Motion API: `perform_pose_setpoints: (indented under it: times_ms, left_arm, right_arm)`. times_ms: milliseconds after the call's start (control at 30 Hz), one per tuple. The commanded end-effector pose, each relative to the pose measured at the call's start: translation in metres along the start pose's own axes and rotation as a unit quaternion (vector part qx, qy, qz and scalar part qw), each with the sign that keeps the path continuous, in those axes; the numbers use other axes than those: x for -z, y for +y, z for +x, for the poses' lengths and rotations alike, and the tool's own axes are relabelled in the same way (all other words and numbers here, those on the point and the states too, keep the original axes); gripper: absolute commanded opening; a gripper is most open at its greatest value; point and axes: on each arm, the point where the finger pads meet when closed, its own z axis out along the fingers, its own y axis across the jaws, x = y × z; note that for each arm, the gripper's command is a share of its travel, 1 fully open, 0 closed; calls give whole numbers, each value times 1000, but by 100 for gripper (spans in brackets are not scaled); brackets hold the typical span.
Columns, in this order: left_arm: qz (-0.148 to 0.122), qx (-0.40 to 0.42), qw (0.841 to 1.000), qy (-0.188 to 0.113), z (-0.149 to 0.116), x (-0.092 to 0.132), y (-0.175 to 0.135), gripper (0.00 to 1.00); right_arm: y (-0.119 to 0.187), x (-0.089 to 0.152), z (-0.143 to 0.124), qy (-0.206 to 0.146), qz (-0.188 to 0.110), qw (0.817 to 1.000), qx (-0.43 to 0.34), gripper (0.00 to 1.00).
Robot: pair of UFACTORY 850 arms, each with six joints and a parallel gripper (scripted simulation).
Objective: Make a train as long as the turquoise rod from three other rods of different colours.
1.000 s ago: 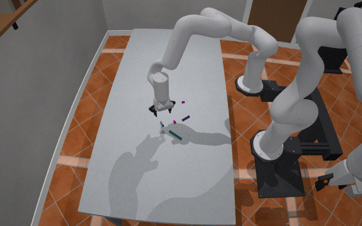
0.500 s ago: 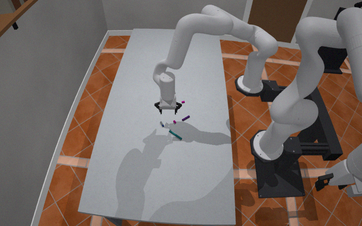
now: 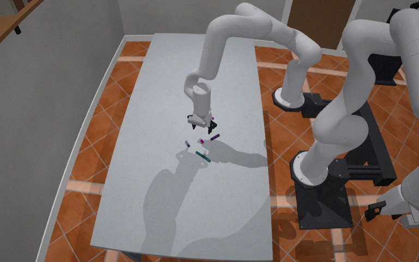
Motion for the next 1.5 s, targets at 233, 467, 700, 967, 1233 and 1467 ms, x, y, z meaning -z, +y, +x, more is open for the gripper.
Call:
perform_pose_setpoints:
  times_ms: [233, 467, 700, 967, 1233, 1467]
  left_arm:
    - [0, 0, 1000, 1, 0, 1, 0, 100]
    - [0, 0, 1000, 1, 0, 1, 0, 100]
    - [0, 0, 1000, 1, 0, 1, 0, 100]
    - [0, 0, 1000, 1, 0, 1, 0, 100]
    - [0, 0, 1000, 1, 0, 1, 0, 100]
    - [0, 0, 1000, 1, 0, 1, 0, 100]
  right_arm:
    - [-36, -4, -21, 1, -18, 986, -168, 100]
    - [-55, -5, -32, 4, -9, 971, -240, 100]
    - [-66, -6, -37, 4, -3, 960, -280, 100]
    - [-66, -6, -38, 4, -3, 960, -281, 26]
    - [-66, -6, -38, 4, -3, 960, -281, 26]
    - [-66, -6, -38, 4, -3, 960, -281, 26]
